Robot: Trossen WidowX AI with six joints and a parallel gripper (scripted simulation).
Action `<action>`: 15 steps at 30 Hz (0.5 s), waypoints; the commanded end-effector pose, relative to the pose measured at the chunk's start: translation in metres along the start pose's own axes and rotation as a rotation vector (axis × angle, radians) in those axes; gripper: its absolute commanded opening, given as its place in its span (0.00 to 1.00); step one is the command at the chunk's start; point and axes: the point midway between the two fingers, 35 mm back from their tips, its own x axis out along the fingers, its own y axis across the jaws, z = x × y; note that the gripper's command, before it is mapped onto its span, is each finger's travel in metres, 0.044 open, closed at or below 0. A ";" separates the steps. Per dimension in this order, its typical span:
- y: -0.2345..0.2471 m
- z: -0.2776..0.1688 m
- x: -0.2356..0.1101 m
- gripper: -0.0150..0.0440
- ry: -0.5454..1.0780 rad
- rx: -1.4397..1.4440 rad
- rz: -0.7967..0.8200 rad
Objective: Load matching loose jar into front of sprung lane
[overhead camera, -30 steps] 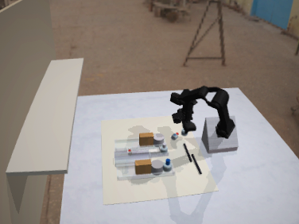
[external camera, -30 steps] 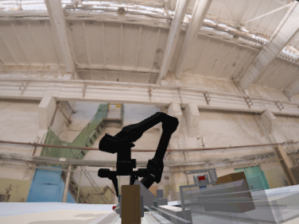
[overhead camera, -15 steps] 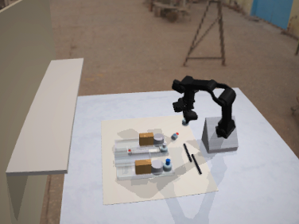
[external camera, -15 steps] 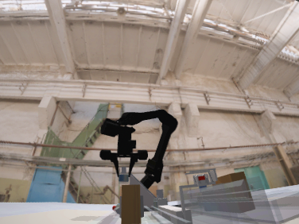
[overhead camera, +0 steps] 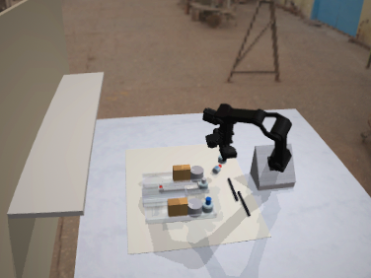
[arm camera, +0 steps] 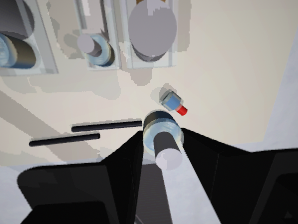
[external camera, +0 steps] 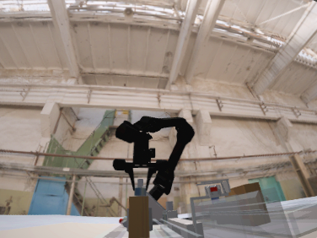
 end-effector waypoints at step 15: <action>0.076 0.052 0.031 0.25 -0.008 -0.004 0.029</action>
